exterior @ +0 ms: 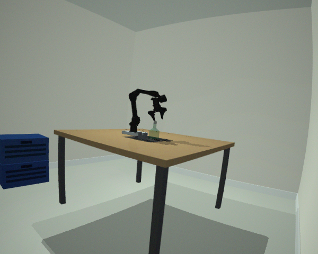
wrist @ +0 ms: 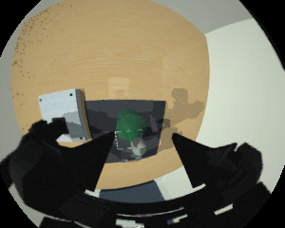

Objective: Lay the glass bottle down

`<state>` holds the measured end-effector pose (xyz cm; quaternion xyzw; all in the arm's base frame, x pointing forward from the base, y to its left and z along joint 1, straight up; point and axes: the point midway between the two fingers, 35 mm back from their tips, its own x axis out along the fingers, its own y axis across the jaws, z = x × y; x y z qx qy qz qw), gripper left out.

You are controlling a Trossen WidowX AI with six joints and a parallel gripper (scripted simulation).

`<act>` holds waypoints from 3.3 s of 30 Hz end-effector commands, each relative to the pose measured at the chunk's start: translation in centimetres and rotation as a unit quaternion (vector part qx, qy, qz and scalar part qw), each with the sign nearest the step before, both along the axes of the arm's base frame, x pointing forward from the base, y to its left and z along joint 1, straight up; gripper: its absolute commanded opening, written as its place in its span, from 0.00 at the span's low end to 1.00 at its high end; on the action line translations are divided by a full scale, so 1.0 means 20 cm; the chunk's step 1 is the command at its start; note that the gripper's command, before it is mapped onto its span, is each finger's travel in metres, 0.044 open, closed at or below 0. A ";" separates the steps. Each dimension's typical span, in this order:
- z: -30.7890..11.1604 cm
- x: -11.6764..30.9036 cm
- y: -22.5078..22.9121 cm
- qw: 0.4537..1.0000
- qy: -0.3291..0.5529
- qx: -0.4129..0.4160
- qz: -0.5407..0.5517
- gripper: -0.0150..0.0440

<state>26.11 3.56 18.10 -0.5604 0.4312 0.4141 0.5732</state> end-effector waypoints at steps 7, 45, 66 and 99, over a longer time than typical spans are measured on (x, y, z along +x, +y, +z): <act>-0.11 0.04 0.01 0.991 0.130 0.009 0.004 1.00; -0.11 0.04 -0.21 0.992 0.130 0.006 0.004 0.78; -0.11 0.04 -0.21 0.992 0.130 0.006 0.004 0.45; -0.08 0.03 -0.33 0.991 0.130 0.025 0.012 0.45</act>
